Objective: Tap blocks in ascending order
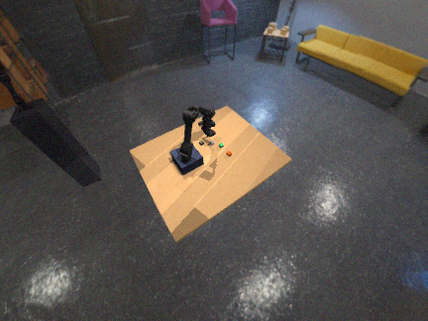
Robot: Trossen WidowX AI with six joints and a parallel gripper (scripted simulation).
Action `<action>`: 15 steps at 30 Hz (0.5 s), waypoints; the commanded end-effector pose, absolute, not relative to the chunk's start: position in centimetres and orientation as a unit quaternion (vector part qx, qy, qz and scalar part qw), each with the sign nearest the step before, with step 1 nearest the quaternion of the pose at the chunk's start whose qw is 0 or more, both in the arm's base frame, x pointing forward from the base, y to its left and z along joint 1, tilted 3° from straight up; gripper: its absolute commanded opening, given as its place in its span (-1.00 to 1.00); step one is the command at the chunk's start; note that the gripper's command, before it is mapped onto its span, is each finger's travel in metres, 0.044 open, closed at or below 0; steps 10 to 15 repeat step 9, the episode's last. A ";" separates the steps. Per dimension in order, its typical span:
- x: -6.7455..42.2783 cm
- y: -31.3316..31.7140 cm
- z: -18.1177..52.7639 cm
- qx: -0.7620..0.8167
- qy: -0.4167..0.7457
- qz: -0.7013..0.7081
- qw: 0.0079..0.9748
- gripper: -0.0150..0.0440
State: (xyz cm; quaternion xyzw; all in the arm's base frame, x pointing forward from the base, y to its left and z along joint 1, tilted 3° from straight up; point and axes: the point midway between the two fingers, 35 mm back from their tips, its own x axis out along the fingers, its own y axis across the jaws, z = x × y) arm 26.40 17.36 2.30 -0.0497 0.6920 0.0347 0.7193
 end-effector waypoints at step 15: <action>21.2 23.3 7.3 -0.047 0.686 0.043 0.725 0.86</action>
